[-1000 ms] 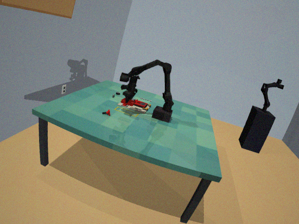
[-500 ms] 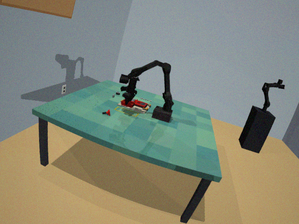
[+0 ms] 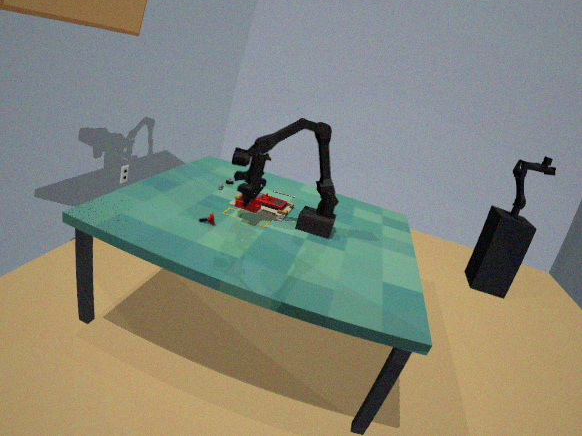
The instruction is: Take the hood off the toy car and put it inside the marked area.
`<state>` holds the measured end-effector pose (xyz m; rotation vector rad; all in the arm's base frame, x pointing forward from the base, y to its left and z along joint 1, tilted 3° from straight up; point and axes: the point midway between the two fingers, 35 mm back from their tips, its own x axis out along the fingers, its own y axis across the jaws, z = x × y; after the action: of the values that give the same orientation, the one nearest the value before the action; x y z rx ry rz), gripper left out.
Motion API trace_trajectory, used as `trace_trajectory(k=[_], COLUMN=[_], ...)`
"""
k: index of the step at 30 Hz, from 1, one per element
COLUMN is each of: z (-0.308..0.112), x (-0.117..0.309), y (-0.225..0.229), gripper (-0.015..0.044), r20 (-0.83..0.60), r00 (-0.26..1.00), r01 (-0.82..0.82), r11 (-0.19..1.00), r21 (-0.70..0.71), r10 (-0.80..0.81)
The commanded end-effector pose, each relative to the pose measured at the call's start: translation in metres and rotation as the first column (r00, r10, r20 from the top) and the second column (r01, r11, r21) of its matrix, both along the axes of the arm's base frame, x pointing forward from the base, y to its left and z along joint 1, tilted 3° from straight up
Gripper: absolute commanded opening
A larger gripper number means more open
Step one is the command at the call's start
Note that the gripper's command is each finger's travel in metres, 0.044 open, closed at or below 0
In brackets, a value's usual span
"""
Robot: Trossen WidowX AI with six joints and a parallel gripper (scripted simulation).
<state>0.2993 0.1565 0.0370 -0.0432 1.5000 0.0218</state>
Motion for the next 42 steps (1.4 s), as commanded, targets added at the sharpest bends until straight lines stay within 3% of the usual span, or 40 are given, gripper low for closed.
trace_trajectory(k=[1,42], z=[-0.006,-0.031], x=[-0.001,-0.002], y=[-0.001,-0.003], gripper=[0.0000,0.0000], r20=[-0.006,-0.006], r00=[1.000,1.000], r01=[-0.002,-0.002], r11=[1.000,1.000], r21=[-0.006,-0.006], r10=[0.002,0.002])
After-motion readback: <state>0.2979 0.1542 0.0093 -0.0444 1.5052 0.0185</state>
